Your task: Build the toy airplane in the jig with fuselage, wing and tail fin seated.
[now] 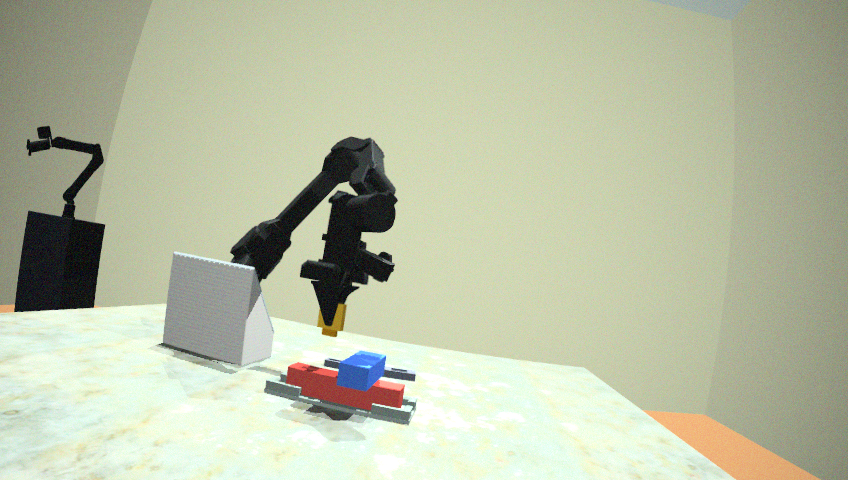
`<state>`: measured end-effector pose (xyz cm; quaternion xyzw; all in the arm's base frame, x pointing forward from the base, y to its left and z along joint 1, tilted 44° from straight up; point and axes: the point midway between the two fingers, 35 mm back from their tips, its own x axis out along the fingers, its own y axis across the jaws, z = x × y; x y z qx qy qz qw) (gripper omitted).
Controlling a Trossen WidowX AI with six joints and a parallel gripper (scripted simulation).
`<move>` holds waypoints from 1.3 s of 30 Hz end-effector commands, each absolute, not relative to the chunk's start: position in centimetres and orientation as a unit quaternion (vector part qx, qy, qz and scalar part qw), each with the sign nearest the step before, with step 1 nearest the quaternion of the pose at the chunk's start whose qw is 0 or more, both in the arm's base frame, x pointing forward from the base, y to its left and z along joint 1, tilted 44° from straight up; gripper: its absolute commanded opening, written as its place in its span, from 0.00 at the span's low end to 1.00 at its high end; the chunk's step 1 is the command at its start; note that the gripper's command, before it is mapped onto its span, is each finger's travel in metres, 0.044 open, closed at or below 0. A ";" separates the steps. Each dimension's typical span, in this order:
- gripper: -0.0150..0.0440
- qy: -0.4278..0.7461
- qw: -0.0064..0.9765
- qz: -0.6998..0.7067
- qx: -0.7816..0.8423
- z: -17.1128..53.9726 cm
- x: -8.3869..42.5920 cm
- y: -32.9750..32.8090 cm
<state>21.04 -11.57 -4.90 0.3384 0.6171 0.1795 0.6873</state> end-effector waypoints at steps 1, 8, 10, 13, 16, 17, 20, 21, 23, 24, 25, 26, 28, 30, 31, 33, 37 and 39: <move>0.25 0.616 0.690 0.180 0.334 -6.1 20.7 -12.4; 0.25 0.616 0.690 0.184 0.334 -8.1 19.8 -13.1; 0.25 0.616 0.689 0.185 0.334 -8.7 19.6 -13.2; 0.25 0.615 0.689 0.186 0.334 -9.1 19.4 -13.4; 0.36 0.615 0.689 0.186 0.334 -9.1 19.4 -13.4; 0.36 0.615 0.689 0.186 0.334 -9.1 19.4 -13.4; 0.36 0.615 0.689 0.186 0.334 -9.1 19.4 -13.3; 0.36 0.615 0.689 0.186 0.334 -9.1 19.4 -13.3; 0.36 0.615 0.689 0.186 0.334 -9.1 19.4 -13.3; 0.36 0.615 0.689 0.186 0.334 -9.1 19.4 -13.3; 0.36 0.615 0.689 0.186 0.334 -9.1 19.4 -13.3; 0.36 0.615 0.689 0.186 0.334 -9.1 19.4 -13.3; 0.36 0.615 0.689 0.186 0.334 -9.1 19.4 -13.3; 0.36 0.615 0.689 0.186 0.334 -9.1 19.4 -13.3; 0.36 0.615 0.689 0.186 0.334 -9.1 19.4 -13.3; 0.36 0.615 0.689 0.186 0.334 -9.1 19.4 -13.3; 0.36 0.615 0.689 0.186 0.334 -9.1 19.4 -13.3; 0.36 0.615 0.689 0.186 0.334 -9.2 19.4 -13.4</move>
